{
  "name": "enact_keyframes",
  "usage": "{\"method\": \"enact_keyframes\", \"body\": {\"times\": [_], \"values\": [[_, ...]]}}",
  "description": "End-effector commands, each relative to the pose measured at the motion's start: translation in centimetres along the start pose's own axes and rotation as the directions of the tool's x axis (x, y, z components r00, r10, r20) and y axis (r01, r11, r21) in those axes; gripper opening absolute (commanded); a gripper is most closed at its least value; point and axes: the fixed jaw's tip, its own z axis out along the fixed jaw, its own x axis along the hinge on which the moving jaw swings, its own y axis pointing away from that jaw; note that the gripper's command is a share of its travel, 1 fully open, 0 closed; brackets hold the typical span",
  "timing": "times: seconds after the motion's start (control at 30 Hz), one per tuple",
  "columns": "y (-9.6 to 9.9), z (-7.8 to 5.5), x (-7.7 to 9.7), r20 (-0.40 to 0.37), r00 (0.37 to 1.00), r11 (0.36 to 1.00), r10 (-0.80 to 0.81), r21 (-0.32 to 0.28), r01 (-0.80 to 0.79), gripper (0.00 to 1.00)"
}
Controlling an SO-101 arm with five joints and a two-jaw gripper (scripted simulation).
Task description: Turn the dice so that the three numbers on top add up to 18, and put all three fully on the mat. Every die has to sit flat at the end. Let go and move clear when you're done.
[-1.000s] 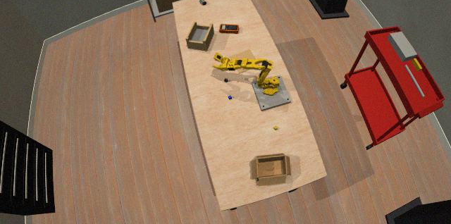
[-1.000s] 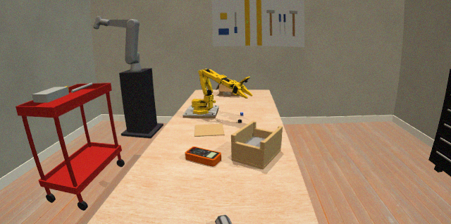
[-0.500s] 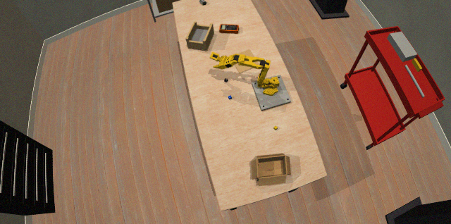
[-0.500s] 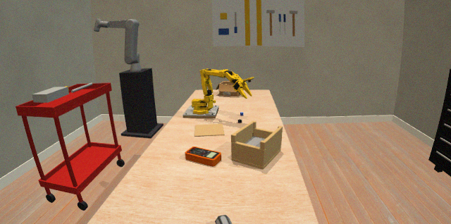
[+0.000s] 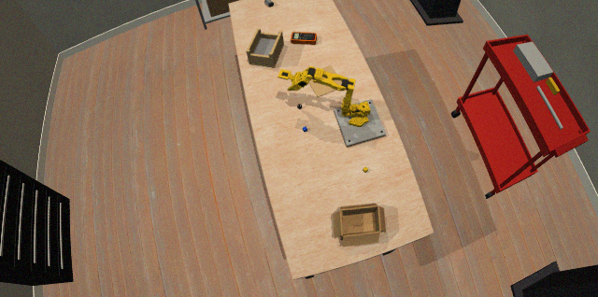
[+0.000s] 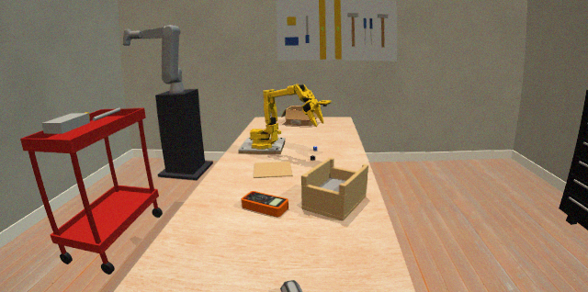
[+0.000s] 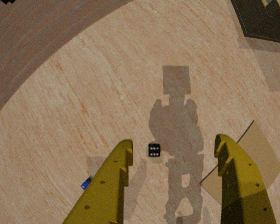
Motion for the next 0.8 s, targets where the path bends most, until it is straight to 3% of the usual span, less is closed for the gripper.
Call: {"method": "enact_keyframes", "body": {"times": [0.0,0.4,0.77], "values": [[0.21,-0.39,0.49,-0.074,0.997,1.000,0.007,0.001,-0.007,0.25],[0.21,-1.15,1.13,-0.142,0.990,1.000,0.012,0.008,-0.011,0.25],[0.21,-1.27,1.23,-0.152,0.988,1.000,0.013,0.009,-0.012,0.25]]}}
